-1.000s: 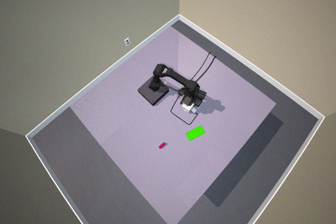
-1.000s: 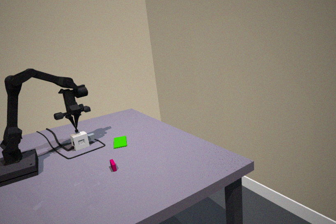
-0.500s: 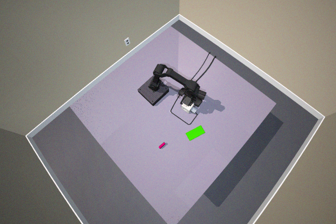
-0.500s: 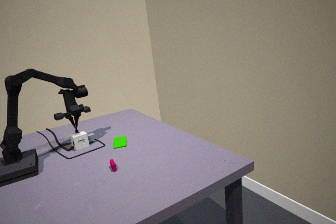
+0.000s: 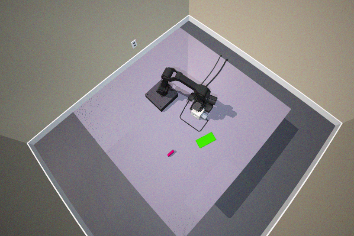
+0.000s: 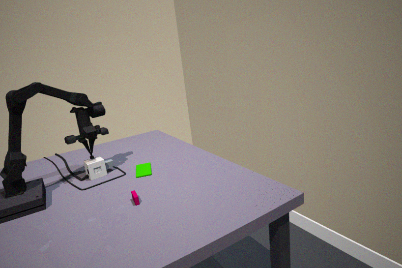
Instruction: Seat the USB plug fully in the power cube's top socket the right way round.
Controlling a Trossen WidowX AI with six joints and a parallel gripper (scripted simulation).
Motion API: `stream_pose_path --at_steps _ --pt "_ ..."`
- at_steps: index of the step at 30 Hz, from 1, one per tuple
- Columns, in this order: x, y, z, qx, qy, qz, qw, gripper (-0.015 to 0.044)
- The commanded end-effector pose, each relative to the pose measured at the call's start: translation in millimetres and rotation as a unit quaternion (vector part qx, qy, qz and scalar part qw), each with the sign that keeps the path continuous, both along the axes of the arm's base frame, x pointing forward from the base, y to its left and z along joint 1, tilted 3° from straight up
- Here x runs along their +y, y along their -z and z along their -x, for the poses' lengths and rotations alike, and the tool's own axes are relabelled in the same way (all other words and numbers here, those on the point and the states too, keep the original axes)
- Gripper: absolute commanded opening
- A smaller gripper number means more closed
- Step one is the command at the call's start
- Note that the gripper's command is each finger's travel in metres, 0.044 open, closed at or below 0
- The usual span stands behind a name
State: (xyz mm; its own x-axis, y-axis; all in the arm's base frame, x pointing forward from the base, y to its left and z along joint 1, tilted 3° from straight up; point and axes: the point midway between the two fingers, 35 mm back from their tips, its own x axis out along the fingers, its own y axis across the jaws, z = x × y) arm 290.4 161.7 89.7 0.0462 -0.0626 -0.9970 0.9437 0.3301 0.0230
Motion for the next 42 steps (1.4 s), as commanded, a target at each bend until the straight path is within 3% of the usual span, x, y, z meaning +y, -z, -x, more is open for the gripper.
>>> stream_pose_path --at_steps 1,42 --pt "-0.5 1.0 -0.6 -0.001 0.002 0.001 1.0 0.0" --pt "-0.7 5.9 -0.8 -0.001 0.002 0.001 1.0 0.0"
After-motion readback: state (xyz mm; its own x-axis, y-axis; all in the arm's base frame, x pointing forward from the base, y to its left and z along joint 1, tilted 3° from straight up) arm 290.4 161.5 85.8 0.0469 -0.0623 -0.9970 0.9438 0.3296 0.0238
